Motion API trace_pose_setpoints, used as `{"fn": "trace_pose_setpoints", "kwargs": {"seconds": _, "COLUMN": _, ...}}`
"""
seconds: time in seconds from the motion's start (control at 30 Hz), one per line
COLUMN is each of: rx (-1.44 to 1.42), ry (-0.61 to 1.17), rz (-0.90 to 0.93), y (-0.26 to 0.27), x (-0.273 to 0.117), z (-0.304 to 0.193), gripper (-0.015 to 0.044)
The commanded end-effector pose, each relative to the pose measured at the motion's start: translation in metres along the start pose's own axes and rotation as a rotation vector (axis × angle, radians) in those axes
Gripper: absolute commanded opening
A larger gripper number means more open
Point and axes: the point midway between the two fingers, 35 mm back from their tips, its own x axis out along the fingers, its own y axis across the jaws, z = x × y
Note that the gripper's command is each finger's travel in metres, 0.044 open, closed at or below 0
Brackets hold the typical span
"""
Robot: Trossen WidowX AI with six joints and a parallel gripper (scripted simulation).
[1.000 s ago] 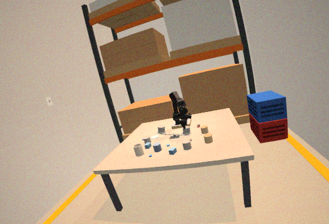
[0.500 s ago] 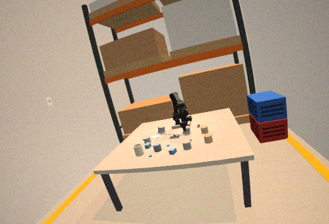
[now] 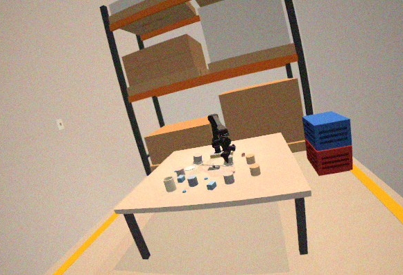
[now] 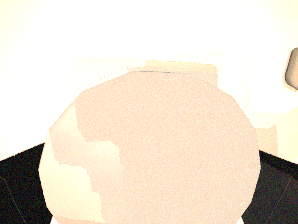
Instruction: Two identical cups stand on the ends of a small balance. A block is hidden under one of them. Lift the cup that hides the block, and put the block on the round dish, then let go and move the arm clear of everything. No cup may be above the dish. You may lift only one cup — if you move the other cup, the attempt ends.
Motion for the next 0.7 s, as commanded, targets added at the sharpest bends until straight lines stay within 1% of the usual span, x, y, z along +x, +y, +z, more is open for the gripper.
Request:
{"fn": "trace_pose_setpoints", "kwargs": {"seconds": 0.0, "rx": -0.002, "ry": -0.004, "rz": 0.004, "y": 0.0, "x": 0.002, "z": 0.001, "gripper": 0.0322}}
{"fn": "trace_pose_setpoints", "kwargs": {"seconds": 0.17, "rx": -0.002, "ry": -0.004, "rz": 0.004, "y": 0.0, "x": 0.002, "z": 0.001, "gripper": 0.0288}}
{"fn": "trace_pose_setpoints", "kwargs": {"seconds": 0.53, "rx": -0.002, "ry": -0.004, "rz": 0.004, "y": -0.002, "x": -0.007, "z": 0.002, "gripper": 0.0}}
{"fn": "trace_pose_setpoints", "kwargs": {"seconds": 0.67, "rx": -0.002, "ry": -0.004, "rz": 0.004, "y": -0.003, "x": -0.012, "z": 0.002, "gripper": 0.0}}
